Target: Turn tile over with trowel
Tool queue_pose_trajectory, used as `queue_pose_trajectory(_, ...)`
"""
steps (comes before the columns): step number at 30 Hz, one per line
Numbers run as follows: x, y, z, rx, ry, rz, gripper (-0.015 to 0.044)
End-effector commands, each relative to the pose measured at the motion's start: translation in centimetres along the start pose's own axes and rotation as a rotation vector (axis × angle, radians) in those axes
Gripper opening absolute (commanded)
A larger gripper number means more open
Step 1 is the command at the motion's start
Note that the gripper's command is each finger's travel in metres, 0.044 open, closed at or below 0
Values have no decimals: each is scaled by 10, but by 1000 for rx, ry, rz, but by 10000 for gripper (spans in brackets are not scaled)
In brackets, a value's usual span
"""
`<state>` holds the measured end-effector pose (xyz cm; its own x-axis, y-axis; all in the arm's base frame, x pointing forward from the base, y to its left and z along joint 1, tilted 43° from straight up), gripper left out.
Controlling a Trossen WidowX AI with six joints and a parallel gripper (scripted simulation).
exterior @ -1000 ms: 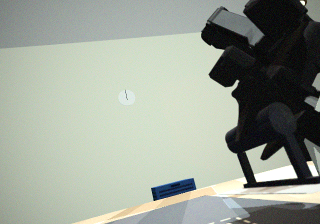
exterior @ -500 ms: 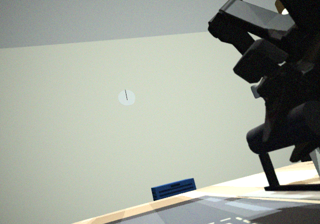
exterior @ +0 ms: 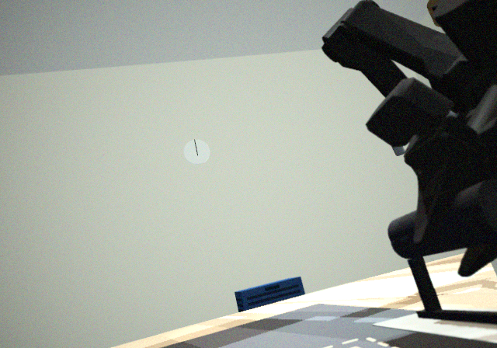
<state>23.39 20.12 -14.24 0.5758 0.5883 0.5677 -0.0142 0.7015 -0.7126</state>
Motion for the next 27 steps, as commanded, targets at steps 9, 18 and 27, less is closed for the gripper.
queue_pose_trajectory(9,-12,1,-9,2,-8,1,0)
queue_pose_trajectory(18,-12,1,-10,2,-8,1,184)
queue_pose_trajectory(27,-12,1,-10,2,-8,1,300)
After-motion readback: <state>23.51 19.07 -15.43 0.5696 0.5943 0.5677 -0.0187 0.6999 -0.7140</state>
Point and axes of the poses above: the point midway between the two fingers, 35 mm back from their tips, its own z axis back along the fingers, its own x axis across the jaws, y = z × x, the point moved 7 cm from there along z, back along the fingers, and after that the axes turned 5 degrees about z, right-handed, at the moved point
